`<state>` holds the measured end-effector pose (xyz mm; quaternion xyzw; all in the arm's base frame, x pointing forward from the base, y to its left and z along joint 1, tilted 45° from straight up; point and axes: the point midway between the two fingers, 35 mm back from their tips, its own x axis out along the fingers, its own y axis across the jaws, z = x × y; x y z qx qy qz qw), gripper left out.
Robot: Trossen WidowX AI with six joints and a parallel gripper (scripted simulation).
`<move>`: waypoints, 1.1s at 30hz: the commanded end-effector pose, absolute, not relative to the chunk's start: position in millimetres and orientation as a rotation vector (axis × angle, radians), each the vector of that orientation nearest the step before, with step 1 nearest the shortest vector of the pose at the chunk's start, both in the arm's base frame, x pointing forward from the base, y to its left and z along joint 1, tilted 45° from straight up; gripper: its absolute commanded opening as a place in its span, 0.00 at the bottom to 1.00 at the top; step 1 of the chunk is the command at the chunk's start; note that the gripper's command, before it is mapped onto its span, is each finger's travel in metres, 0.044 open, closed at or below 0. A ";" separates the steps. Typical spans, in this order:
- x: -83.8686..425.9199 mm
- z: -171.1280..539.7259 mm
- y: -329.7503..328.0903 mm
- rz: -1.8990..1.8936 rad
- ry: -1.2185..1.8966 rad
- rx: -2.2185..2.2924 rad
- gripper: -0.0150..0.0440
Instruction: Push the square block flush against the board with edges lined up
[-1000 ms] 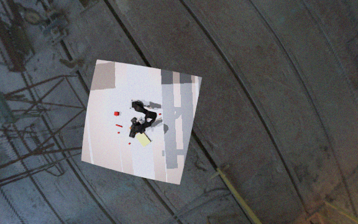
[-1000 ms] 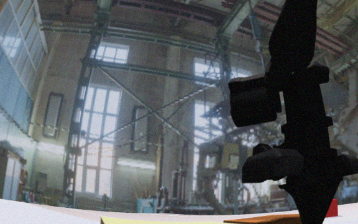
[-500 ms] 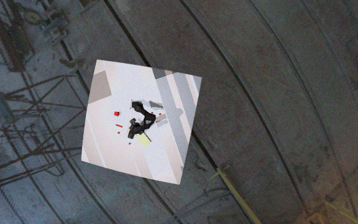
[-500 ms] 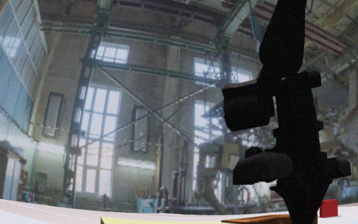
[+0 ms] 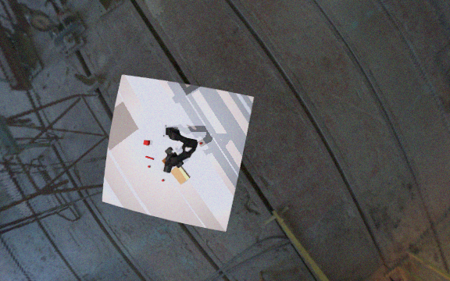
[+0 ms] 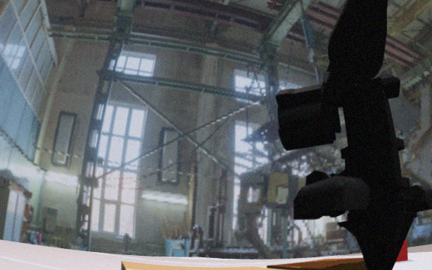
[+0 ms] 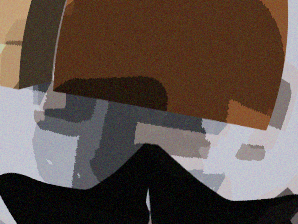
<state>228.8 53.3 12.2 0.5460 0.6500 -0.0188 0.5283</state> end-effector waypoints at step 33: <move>211.6 50.6 16.1 0.042 1.520 1.210 0.25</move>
